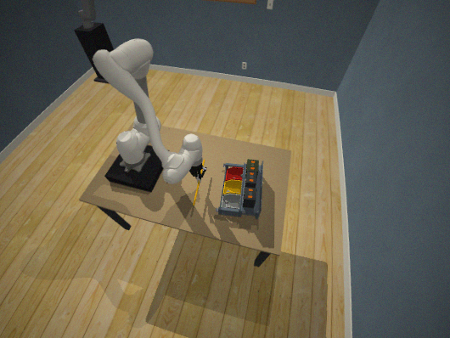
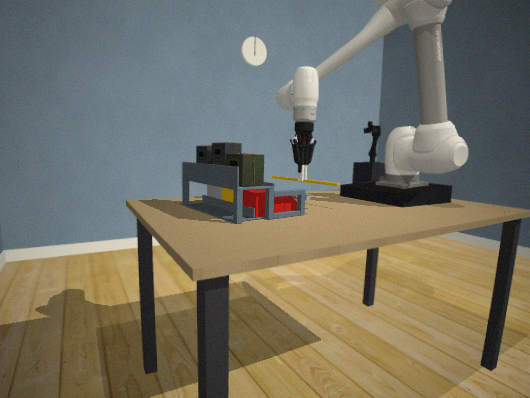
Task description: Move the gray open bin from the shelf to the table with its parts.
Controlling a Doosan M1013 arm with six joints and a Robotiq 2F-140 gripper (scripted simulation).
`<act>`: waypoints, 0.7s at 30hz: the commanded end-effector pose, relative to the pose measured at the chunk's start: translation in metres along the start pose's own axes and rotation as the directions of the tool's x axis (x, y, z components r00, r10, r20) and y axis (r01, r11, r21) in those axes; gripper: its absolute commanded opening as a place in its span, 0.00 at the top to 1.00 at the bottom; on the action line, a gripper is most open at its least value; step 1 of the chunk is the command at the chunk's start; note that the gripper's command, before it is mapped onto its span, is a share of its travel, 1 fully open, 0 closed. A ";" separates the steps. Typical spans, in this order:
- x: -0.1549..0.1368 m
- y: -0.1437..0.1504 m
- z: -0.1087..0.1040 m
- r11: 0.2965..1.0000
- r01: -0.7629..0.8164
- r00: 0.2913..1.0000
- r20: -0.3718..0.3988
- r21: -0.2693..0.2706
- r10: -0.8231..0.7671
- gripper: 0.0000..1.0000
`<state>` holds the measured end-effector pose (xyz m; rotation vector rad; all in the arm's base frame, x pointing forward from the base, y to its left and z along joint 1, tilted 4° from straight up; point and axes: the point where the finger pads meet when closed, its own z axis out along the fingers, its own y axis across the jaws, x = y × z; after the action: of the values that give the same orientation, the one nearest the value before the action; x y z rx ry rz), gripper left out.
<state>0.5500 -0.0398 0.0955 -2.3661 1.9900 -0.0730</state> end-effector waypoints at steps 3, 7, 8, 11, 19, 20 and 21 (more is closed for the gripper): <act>0.001 0.003 -0.001 1.000 -0.001 1.000 -0.001 0.002 0.001 1.00; 0.001 0.003 -0.001 1.000 -0.001 1.000 -0.001 0.002 0.001 1.00; 0.001 0.003 -0.001 1.000 -0.001 1.000 -0.001 0.002 0.001 1.00; 0.001 0.036 0.000 1.000 -0.001 1.000 -0.001 0.001 0.001 1.00; 0.001 0.058 0.000 1.000 -0.001 1.000 -0.001 0.002 0.001 1.00; 0.001 0.058 0.000 1.000 -0.001 1.000 -0.001 0.002 0.001 1.00; 0.001 0.058 0.000 1.000 -0.001 1.000 -0.001 0.002 0.001 1.00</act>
<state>0.4937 -0.0498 0.0912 -2.3665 1.9898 -0.0734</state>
